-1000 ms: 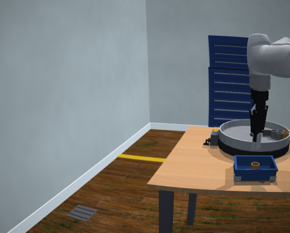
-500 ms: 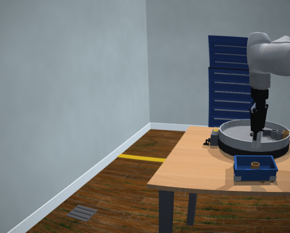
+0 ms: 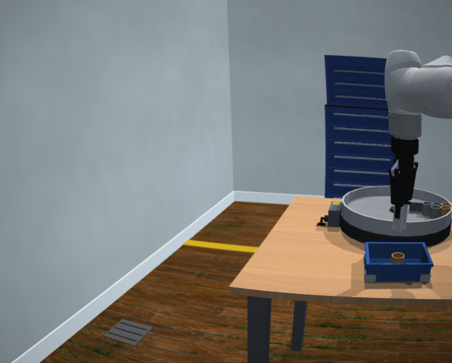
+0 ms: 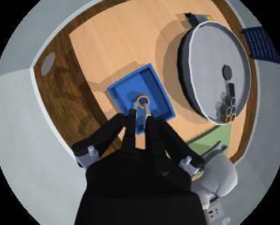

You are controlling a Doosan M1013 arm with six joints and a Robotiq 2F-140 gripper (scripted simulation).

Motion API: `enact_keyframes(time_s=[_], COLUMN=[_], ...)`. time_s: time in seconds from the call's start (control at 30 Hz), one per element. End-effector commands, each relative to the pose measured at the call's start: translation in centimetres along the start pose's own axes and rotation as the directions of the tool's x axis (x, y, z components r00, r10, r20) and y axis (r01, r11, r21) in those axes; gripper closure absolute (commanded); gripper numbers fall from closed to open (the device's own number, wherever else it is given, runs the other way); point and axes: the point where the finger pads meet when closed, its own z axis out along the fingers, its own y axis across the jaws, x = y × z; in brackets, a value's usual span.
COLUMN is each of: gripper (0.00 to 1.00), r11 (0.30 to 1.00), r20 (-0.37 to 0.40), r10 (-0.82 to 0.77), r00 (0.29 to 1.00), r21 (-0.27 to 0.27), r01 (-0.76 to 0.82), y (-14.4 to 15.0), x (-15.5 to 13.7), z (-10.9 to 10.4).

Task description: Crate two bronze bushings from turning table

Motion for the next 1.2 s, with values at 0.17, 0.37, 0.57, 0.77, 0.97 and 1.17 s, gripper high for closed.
enact_keyframes(time_s=[0.17,0.37,0.57,0.77,0.97,1.17], gripper=[0.90,0.90,0.90,0.90,0.90,0.90], r11=[1.000,1.000,1.000,0.999,0.998,0.996], r20=[0.002,0.002,0.002,0.002,0.002,0.002], r10=[-0.005,-0.005,-0.012,-0.041,-0.068,-0.092], r00=[1.000,1.000,1.000,0.999,0.998,0.996], r21=[0.003,0.003,0.003,0.002,0.003,0.003], r01=[0.005,0.005,0.012,0.041,0.068,0.092], y=[-0.2,0.0,1.1,6.2,11.2,15.5], x=[-0.1,-0.1,-0.1,-0.2,0.0,0.2], z=[-0.3,-0.3,-0.3,-0.2,-0.1,-0.1])
